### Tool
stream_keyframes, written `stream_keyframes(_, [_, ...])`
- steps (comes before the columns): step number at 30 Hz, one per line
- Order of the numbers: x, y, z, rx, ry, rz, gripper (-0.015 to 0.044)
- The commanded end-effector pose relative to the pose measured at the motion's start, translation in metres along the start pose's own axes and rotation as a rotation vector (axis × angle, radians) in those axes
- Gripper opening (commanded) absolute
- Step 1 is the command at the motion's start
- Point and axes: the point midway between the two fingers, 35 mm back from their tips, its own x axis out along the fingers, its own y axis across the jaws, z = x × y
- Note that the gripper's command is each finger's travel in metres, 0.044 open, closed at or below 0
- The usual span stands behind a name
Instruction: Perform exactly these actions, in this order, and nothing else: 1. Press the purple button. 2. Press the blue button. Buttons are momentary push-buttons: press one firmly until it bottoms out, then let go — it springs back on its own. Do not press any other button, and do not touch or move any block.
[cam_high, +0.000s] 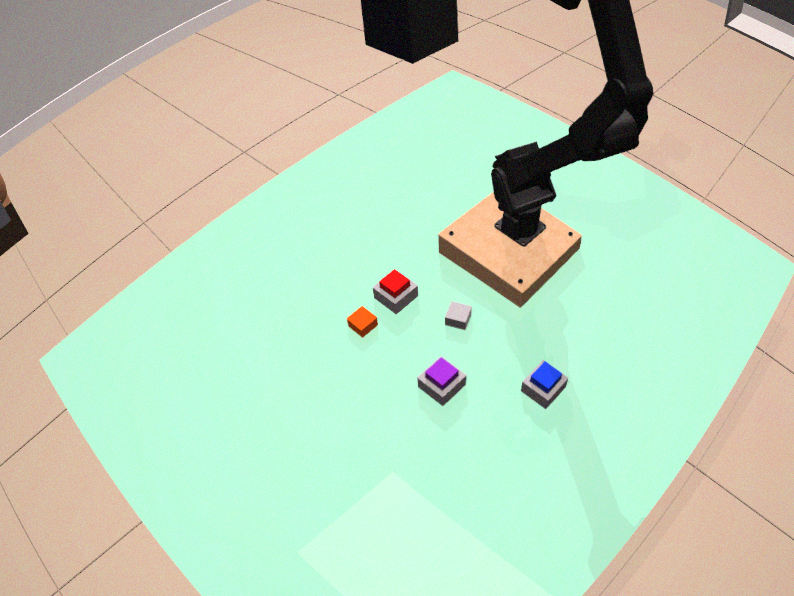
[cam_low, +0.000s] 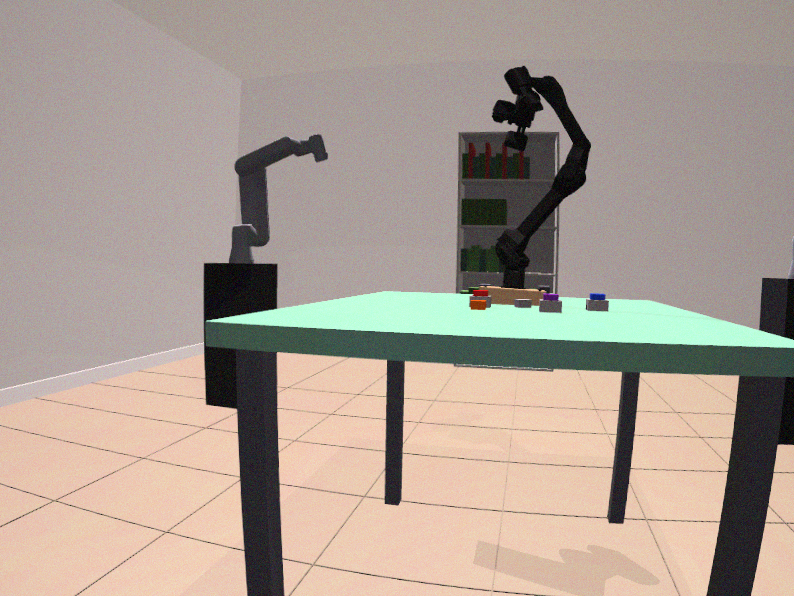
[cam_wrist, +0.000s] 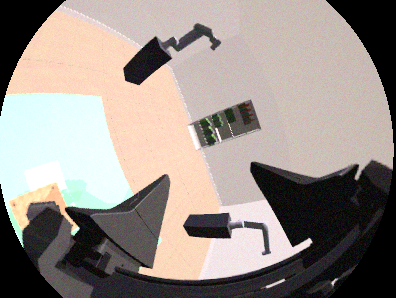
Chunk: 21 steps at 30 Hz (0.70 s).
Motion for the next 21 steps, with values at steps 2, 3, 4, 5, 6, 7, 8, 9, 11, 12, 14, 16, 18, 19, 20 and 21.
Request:
stream_keyframes(2, [0.003, 0.004, 0.011, -0.003, -0.036, 0.023, 0.0400])
stream_keyframes(3, [0.007, 0.010, 0.025, -0.007, -0.081, 0.053, 0.0400])
stream_keyframes(4, [0.010, 0.018, 0.041, -0.012, -0.134, 0.090, 0.0400])
stream_keyframes(5, [0.012, 0.026, 0.058, -0.019, -0.185, 0.128, 0.0400])
stream_keyframes(6, [0.012, 0.036, 0.074, -0.026, -0.235, 0.168, 0.0400])
stream_keyframes(7, [0.011, 0.045, 0.089, -0.034, -0.283, 0.208, 0.0400])
stream_keyframes(8, [0.008, 0.056, 0.105, -0.043, -0.330, 0.249, 0.0400])
stream_keyframes(9, [0.004, 0.067, 0.119, -0.054, -0.375, 0.291, 0.0400])
stream_keyframes(11, [-0.007, 0.090, 0.146, -0.078, -0.460, 0.376, 0.0400])
stream_keyframes(12, [-0.015, 0.102, 0.159, -0.092, -0.499, 0.419, 0.0400])
stream_keyframes(14, [-0.033, 0.128, 0.180, -0.125, -0.573, 0.507, 0.0400])
stream_keyframes(16, [-0.055, 0.154, 0.197, -0.165, -0.639, 0.596, 0.0400])
stream_keyframes(18, [-0.080, 0.182, 0.209, -0.216, -0.698, 0.684, 0.0400])
stream_keyframes(19, [-0.094, 0.195, 0.213, -0.244, -0.724, 0.727, 0.0400])
stream_keyframes(20, [-0.108, 0.209, 0.216, -0.273, -0.748, 0.770, 0.0400])
stream_keyframes(21, [-0.123, 0.223, 0.217, -0.303, -0.770, 0.812, 0.0400])
